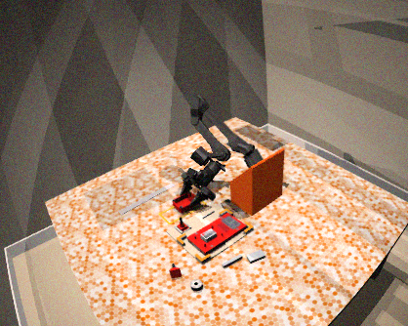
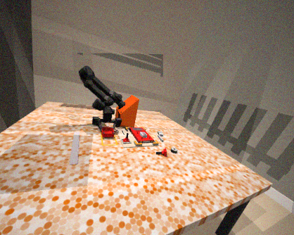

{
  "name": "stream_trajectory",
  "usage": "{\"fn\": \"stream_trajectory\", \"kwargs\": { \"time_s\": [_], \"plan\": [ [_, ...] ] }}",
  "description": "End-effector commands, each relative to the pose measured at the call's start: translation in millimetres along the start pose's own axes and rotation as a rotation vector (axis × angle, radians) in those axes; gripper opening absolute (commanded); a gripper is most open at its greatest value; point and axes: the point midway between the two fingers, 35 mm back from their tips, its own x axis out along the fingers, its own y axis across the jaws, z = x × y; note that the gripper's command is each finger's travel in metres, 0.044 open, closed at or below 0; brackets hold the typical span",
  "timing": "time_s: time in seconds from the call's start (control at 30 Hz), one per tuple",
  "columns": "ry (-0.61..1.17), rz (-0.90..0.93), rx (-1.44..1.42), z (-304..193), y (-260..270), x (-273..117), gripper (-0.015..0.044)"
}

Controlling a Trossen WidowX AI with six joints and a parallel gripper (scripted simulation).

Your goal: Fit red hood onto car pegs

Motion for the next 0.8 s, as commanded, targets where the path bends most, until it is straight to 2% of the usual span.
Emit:
{"fn": "stream_trajectory", "kwargs": {
  "time_s": [0.0,0.77],
  "plan": [
    [0.001,0.001,0.005,3.5,0.0,-2.0,0.0],
    [0.0,0.0,0.005,25.6,-1.3,-12.5,0.0]
  ]
}}
